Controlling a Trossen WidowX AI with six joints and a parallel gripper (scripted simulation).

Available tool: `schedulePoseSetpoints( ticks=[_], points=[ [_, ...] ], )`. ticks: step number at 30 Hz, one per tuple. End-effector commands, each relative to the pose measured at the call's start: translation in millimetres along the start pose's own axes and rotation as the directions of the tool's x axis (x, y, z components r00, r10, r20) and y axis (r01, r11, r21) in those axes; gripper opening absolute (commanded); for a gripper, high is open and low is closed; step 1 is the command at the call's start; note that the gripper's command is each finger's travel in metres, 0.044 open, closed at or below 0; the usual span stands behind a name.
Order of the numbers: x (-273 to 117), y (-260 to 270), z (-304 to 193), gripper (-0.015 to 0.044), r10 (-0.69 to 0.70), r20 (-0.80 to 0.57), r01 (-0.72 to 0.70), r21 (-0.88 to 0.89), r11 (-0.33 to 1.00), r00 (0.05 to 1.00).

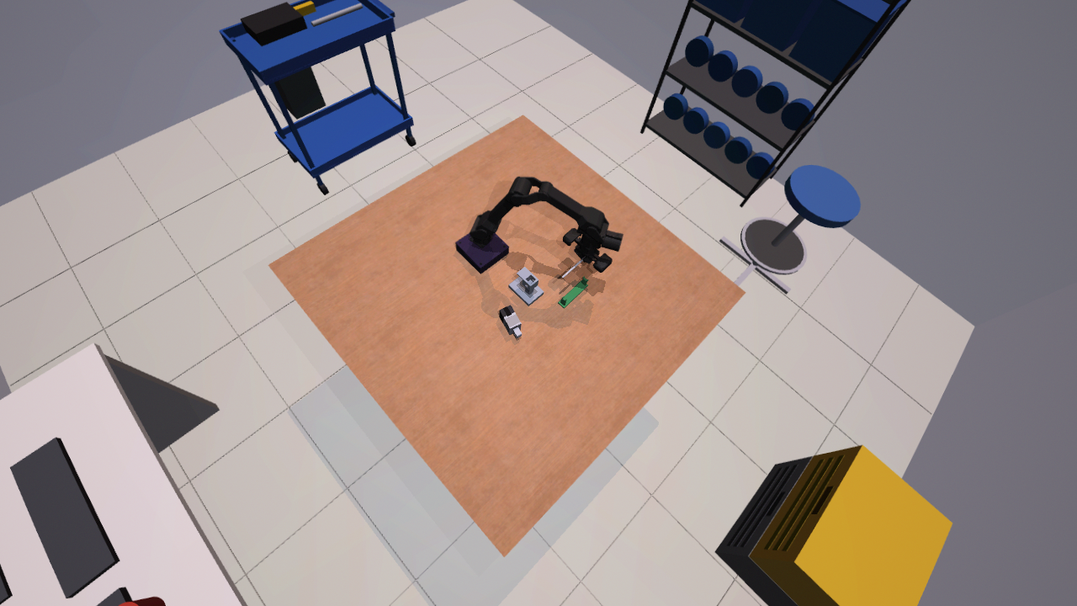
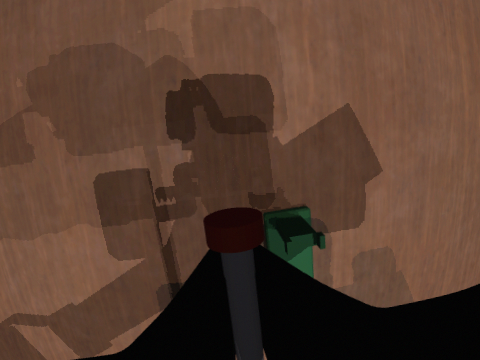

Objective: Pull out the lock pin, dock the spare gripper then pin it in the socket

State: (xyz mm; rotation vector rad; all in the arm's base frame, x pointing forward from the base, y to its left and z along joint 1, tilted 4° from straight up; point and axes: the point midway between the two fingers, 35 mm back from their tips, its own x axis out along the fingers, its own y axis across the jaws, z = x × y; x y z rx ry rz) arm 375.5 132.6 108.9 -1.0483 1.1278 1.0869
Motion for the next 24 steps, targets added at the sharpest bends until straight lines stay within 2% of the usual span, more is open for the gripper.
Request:
schedulePoseSetpoints(
  ticks=[1,12,24],
  points=[
    [-0.1,-11.9,4.6,0.0,0.001,0.001,-0.001,-0.006,1.0,1.0],
    [1.6,-38.4,14.2,0.0,0.003,0.001,-0.003,-0.015,1.0,1.0],
    [13.9,-40.5,13.4,0.0,0.001,-0.002,-0.001,-0.016,1.0,1.0]
  ],
)
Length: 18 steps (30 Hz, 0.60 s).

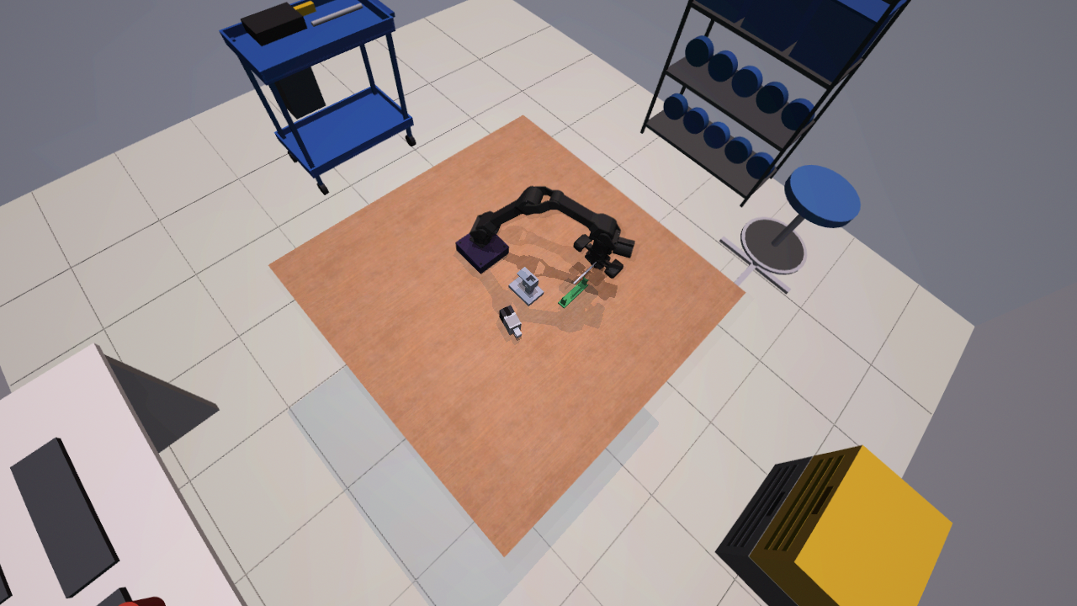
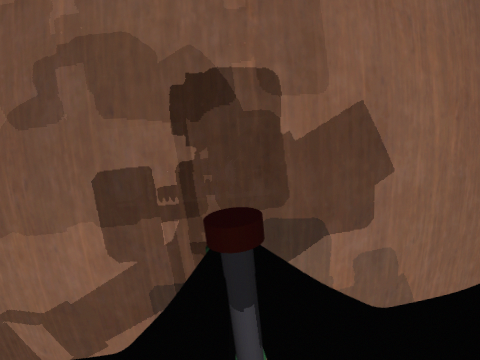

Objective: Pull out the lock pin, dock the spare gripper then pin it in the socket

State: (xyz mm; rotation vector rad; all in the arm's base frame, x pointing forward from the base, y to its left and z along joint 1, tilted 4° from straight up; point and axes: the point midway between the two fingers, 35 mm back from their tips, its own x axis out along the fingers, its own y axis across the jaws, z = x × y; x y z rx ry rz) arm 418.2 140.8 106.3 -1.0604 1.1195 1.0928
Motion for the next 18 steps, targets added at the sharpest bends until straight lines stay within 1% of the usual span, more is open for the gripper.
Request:
schedulePoseSetpoints(
  ticks=[1,18],
  points=[
    [7.3,0.1,-0.8,0.0,0.004,-0.001,-0.004,-0.003,1.0,1.0],
    [33.8,-0.3,-4.0,0.0,-0.005,0.002,0.005,-0.004,1.0,1.0]
  ],
)
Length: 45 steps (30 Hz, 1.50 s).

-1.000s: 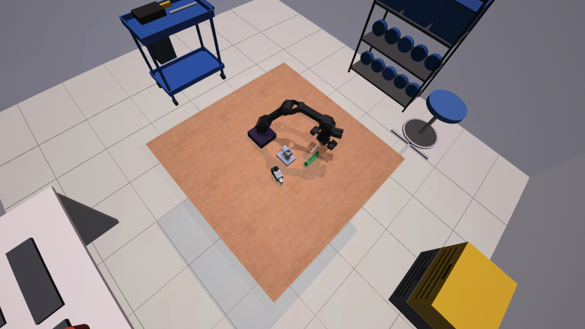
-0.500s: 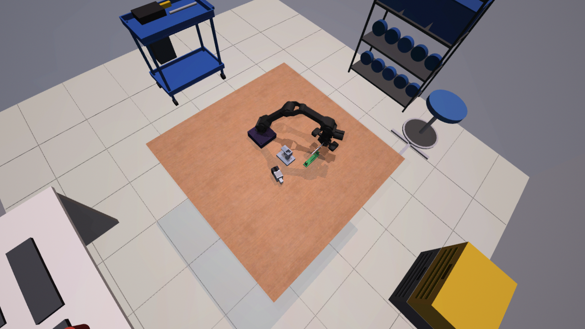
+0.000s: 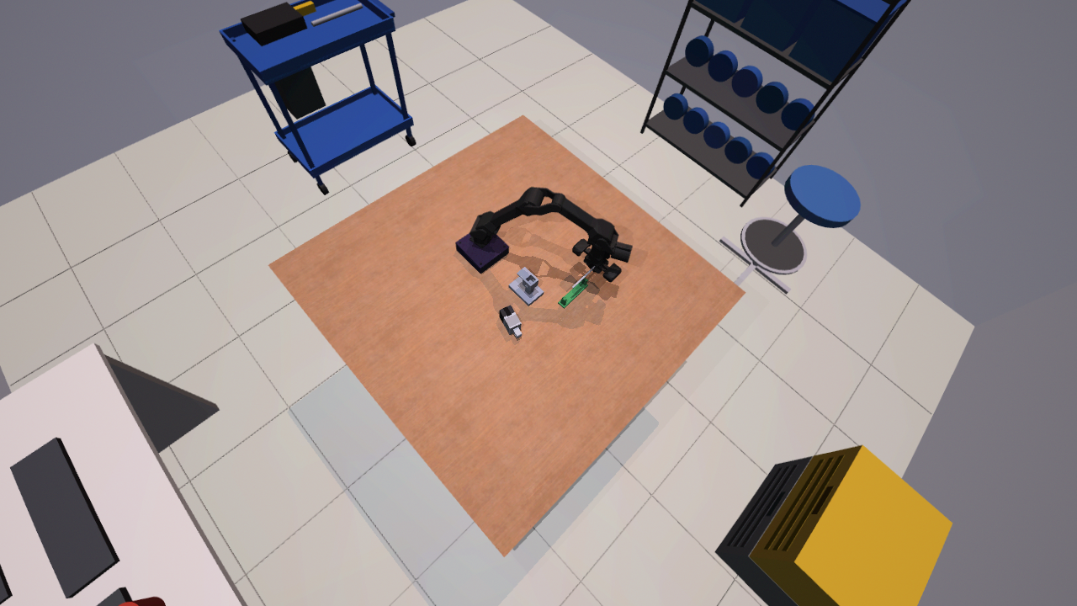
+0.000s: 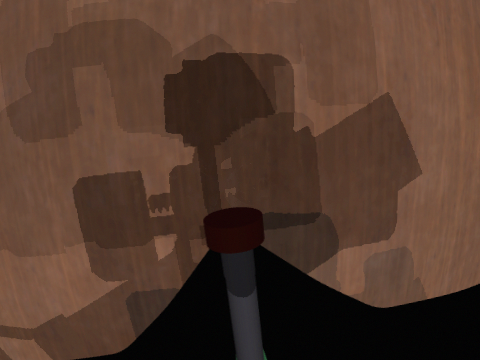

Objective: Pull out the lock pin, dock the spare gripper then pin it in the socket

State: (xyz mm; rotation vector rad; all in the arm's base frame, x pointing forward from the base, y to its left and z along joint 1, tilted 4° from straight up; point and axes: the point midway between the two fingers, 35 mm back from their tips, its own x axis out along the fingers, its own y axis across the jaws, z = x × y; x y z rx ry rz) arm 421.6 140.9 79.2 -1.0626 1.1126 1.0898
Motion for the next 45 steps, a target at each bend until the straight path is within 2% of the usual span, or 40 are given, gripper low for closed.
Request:
schedulePoseSetpoints(
  ticks=[1,19,35,42,45],
  points=[
    [8.2,0.8,-1.5,0.0,0.001,-0.001,-0.001,-0.003,1.0,1.0],
    [35.3,0.7,-4.8,0.0,-0.007,0.003,0.007,-0.004,1.0,1.0],
    [36.3,0.7,-5.0,0.0,-0.007,0.003,0.007,-0.004,1.0,1.0],
    [35.7,0.8,-4.8,0.0184,-0.007,0.003,0.007,-0.001,1.0,1.0],
    [35.7,0.8,-4.8,0.02,-0.007,0.003,0.007,-0.001,1.0,1.0]
  ],
)
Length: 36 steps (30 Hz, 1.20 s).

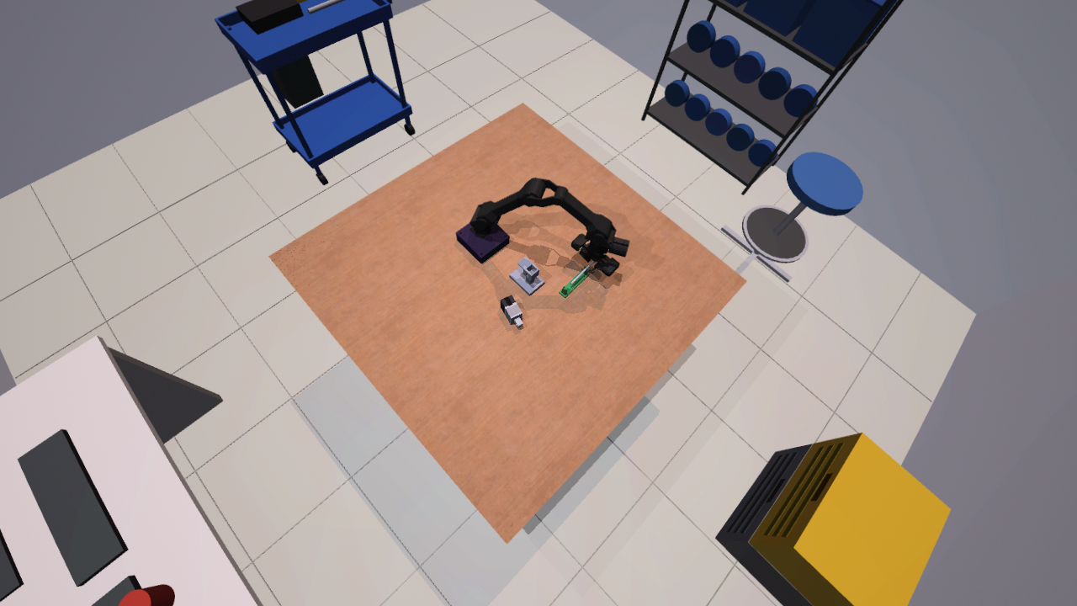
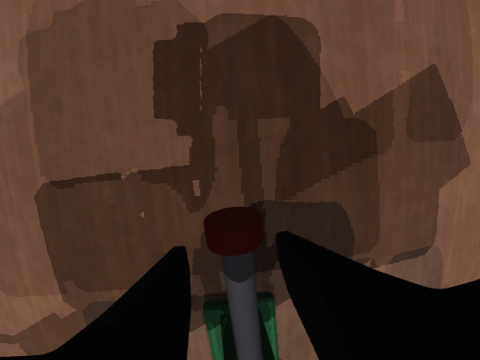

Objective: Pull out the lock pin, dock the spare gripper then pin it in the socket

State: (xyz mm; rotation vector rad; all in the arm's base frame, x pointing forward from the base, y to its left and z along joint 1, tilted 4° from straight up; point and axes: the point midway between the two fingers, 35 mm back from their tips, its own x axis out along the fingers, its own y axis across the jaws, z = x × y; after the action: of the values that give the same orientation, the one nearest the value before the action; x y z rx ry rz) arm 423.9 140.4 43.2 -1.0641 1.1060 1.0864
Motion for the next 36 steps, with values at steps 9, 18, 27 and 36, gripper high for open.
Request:
schedulePoseSetpoints(
  ticks=[9,18,27,36],
  points=[
    [-18.8,1.0,1.7,0.02,0.005,-0.002,-0.005,0.0,1.0,1.0],
    [-40.3,0.7,4.4,0.02,0.003,-0.001,-0.003,-0.002,1.0,1.0],
    [-60.9,0.8,6.7,0.02,0.003,-0.001,-0.003,-0.003,1.0,1.0],
    [-66.4,0.8,7.3,0.0279,0.004,-0.001,-0.004,-0.004,1.0,1.0]
  ],
)
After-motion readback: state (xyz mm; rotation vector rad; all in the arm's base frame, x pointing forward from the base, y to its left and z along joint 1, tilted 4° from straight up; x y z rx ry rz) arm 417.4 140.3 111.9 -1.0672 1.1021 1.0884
